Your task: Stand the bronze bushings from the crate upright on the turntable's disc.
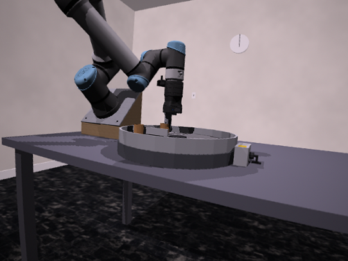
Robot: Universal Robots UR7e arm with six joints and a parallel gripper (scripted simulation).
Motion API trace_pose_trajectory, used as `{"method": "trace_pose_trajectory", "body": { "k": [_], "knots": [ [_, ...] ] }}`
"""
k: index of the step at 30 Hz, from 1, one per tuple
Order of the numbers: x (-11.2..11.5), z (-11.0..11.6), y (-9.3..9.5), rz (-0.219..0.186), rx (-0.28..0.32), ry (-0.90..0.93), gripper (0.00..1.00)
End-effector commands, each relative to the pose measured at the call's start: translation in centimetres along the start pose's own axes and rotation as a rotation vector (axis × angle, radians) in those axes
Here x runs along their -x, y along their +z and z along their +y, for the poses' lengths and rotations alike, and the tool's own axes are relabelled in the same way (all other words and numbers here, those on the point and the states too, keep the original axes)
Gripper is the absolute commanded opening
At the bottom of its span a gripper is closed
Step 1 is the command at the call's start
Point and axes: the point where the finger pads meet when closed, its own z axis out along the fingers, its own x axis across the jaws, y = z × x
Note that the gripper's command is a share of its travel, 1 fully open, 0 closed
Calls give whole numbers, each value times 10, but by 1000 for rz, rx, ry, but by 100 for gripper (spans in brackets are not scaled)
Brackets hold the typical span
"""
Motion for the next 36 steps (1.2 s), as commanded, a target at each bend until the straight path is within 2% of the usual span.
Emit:
{"method": "trace_pose_trajectory", "body": {
  "k": [1,36],
  "knots": [
    [0,-2,1,0,-4,-4,0],
    [0,-3,7,0,-4,-3,0]
  ]
}}
